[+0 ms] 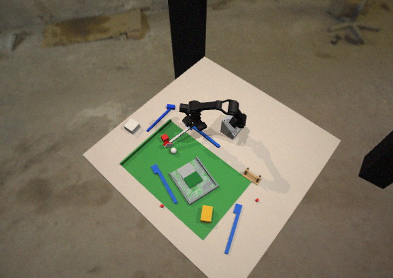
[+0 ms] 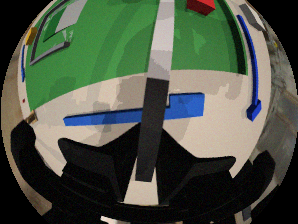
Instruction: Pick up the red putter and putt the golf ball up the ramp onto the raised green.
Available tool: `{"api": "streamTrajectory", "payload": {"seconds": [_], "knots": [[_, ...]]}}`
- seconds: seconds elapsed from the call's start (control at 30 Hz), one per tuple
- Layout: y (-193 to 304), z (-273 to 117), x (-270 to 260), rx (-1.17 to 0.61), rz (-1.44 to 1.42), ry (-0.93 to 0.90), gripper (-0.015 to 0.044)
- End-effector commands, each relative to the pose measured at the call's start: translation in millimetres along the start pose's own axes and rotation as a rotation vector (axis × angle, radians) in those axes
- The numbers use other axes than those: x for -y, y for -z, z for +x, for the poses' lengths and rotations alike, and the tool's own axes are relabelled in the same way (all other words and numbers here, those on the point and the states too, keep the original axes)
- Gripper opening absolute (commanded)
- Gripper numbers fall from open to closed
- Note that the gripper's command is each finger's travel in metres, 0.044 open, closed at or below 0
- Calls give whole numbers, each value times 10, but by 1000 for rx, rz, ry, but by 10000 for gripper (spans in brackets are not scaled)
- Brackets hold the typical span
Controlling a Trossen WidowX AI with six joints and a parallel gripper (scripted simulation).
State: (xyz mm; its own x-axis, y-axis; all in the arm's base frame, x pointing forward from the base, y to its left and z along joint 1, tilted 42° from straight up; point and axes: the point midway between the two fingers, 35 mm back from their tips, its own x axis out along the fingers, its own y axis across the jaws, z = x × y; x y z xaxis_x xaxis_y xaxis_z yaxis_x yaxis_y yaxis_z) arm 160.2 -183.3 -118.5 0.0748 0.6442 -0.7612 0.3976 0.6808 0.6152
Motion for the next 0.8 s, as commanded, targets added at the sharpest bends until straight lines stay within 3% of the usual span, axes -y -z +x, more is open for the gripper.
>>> {"api": "streamTrajectory", "payload": {"seconds": [0.0, 0.77], "knots": [[-2, -7, 1, 1, 0, 0, 0], [8, 30, 120, 3, 5, -10, 0]]}}
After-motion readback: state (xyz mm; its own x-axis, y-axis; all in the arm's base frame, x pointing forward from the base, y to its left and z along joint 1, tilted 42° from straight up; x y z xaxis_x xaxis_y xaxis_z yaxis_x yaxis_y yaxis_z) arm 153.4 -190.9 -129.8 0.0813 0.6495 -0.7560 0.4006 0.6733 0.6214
